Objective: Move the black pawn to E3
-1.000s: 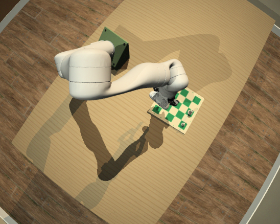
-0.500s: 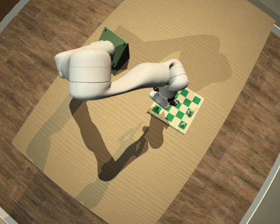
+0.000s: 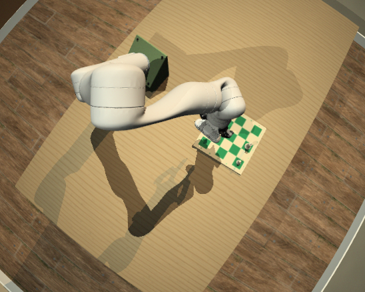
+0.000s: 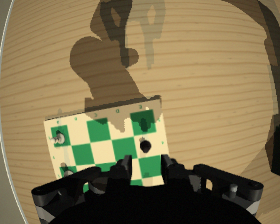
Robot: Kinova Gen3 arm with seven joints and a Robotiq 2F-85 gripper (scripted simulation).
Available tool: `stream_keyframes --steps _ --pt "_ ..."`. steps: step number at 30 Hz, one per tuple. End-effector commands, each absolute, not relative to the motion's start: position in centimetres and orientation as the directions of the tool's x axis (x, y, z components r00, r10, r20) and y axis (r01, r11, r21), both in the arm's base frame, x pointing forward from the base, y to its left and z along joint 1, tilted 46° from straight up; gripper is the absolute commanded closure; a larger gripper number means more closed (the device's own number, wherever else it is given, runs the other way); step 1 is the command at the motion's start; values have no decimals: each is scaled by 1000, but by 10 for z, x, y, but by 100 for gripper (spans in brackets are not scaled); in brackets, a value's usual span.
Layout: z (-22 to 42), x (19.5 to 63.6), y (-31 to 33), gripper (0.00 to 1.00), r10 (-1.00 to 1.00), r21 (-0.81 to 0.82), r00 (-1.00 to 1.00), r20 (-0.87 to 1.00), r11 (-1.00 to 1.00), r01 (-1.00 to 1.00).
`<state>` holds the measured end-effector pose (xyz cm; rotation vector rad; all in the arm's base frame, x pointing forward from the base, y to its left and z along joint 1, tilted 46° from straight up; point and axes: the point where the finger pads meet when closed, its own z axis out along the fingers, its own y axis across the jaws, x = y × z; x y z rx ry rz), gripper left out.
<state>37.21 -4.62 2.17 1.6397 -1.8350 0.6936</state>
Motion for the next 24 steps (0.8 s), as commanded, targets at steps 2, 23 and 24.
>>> stream_keyframes --steps 2,23,24 --pt "20 372 -47 66 -694 -3 -79 715 110 -994" --pt "5 370 -63 66 -694 -3 -79 715 110 -994" --pt "4 370 -64 66 -694 -3 -79 715 110 -994"
